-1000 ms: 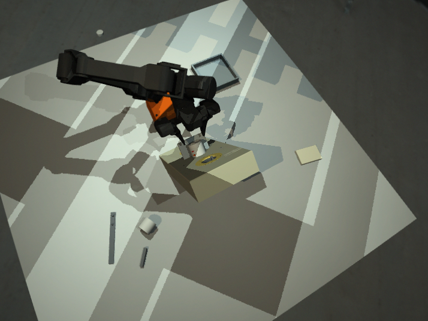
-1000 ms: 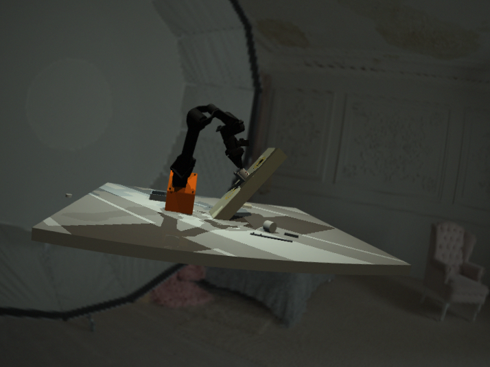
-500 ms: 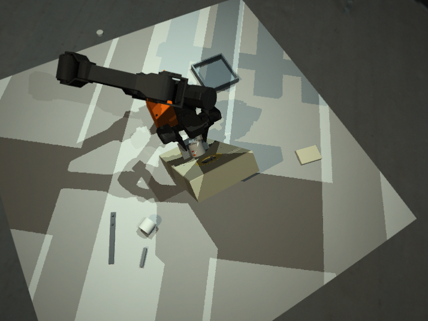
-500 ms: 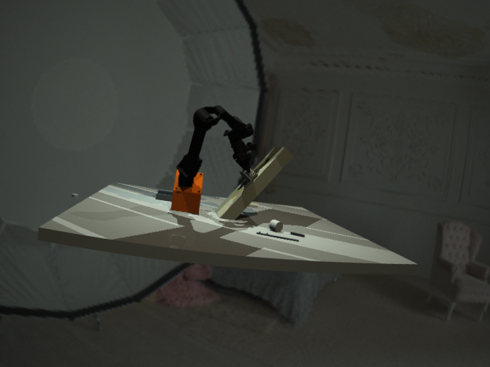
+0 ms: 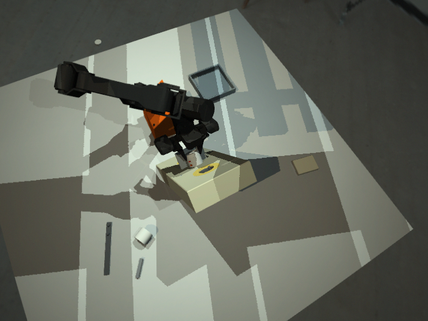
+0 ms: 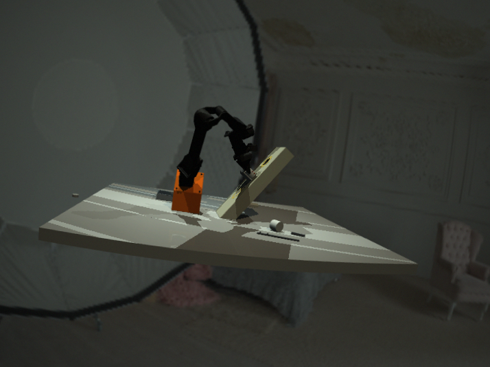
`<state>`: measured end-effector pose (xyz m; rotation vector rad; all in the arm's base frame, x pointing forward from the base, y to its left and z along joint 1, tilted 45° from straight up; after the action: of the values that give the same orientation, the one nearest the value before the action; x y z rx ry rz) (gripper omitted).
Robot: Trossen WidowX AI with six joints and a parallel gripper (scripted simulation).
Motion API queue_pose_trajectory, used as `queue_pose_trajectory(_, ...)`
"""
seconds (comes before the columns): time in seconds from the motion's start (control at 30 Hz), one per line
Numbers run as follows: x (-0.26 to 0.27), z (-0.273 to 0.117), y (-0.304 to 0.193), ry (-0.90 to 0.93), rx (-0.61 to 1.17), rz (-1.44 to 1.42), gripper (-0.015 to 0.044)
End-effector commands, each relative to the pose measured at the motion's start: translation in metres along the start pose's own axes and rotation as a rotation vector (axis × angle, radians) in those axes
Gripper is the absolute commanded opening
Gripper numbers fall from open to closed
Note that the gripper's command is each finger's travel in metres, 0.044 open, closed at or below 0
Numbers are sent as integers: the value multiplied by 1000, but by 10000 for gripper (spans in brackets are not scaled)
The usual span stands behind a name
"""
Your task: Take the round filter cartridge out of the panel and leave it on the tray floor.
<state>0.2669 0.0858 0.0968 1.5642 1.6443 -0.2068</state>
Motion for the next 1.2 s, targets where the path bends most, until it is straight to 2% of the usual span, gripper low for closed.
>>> queue_pose_trajectory(0.0,0,0,0,0,-1,2,159)
queue_pose_trajectory(0.2,1,-4,8,0,-1,2,2)
queue_pose_trajectory(0.47,3,-14,23,2,0,0,0)
queue_pose_trajectory(1.0,4,-98,26,3,4,-2,0)
queue_pose_trajectory(1.17,12,-101,26,3,3,-2,0)
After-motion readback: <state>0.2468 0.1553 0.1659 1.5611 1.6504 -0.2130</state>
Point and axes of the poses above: the point midway between the two fingers, 35 mm back from their tips, its own z axis out along the fingers, its own x axis across the jaws, y = z × x, the point moved 4 cm from there along -z, back along the fingers, and after that the axes turned 6 degrees about z, right-handed, at the moved point
